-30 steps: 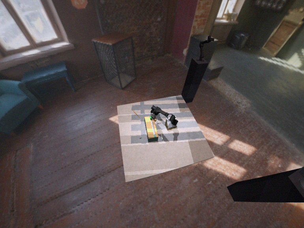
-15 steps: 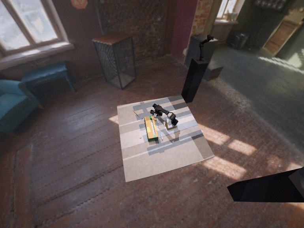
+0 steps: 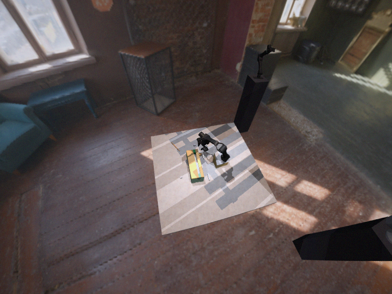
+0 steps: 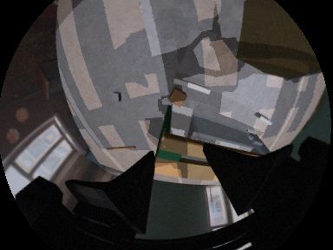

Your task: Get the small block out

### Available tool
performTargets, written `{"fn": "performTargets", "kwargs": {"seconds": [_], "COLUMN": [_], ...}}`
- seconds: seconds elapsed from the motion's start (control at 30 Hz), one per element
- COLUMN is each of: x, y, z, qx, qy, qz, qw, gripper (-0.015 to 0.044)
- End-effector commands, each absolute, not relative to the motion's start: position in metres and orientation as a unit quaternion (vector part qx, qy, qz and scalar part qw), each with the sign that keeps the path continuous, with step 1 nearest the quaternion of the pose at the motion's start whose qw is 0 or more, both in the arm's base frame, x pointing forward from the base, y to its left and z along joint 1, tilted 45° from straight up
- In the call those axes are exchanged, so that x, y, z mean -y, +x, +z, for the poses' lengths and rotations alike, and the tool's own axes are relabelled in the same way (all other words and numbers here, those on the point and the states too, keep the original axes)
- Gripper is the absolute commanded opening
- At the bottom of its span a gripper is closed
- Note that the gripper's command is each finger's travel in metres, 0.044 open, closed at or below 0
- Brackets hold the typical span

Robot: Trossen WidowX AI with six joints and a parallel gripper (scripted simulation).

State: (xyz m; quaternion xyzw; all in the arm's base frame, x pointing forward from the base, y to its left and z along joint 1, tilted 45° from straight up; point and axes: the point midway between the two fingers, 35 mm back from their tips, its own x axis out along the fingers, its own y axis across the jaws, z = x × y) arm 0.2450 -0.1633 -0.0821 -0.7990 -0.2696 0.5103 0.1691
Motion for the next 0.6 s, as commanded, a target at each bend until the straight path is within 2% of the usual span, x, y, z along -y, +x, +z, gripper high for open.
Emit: {"fn": "performTargets", "kwargs": {"seconds": [0.0,0.3,0.57], "x": [0.162,0.16,0.098], "y": [0.241,0.241,0.238], "z": [-0.086,-0.089,-0.156], "qx": [0.178,0.178,0.179], "qy": [-0.76,-0.76,-0.76], "qz": [0.533,0.533,0.532], "qw": [0.327,0.327,0.328], "gripper": [0.0285,0.0285,0.0285]}}
